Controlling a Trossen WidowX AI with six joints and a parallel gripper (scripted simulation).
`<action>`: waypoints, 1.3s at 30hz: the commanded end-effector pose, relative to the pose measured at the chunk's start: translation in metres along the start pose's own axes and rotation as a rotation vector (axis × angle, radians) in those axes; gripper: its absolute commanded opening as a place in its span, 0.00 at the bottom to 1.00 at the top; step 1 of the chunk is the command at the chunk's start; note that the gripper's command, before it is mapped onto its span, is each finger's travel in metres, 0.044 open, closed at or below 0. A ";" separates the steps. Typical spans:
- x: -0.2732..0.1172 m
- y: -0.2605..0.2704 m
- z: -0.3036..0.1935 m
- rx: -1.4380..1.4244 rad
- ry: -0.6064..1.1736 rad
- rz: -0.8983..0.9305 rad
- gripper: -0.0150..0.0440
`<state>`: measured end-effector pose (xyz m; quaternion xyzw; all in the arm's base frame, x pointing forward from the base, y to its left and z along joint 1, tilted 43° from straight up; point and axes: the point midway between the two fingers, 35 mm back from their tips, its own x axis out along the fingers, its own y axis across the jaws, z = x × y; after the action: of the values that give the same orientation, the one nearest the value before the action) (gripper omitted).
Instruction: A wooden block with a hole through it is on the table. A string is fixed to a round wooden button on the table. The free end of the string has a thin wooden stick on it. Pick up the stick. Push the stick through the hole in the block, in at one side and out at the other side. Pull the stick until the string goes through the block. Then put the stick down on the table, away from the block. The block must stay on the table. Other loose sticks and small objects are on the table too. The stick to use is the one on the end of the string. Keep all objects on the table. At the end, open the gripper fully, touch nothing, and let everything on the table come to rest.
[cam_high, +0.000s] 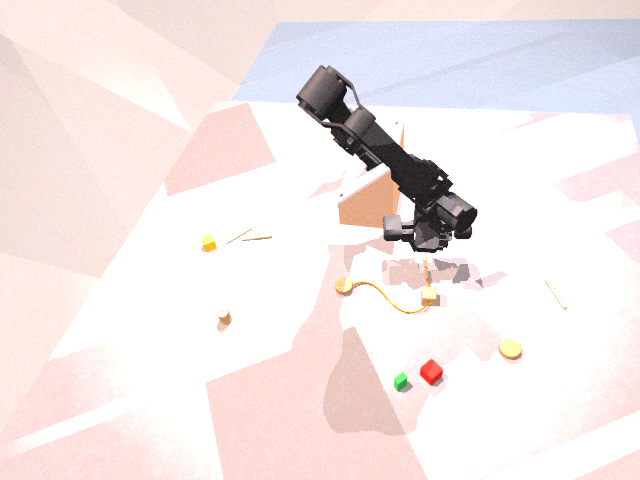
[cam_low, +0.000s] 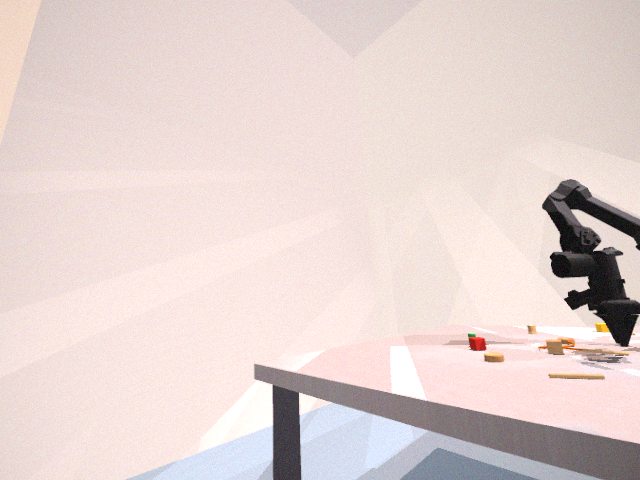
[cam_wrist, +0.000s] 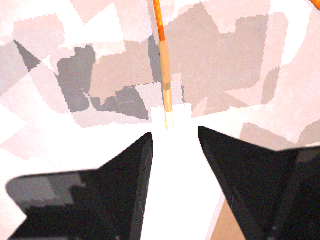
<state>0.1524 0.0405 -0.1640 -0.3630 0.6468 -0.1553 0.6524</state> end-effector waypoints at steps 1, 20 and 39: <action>-0.049 0.005 0.006 0.014 -0.022 0.021 0.61; -0.084 0.005 0.007 0.010 -0.031 0.024 1.00; -0.080 0.006 0.008 0.005 -0.042 0.026 1.00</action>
<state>0.1493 0.1012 -0.1104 -0.3563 0.6372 -0.1407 0.6688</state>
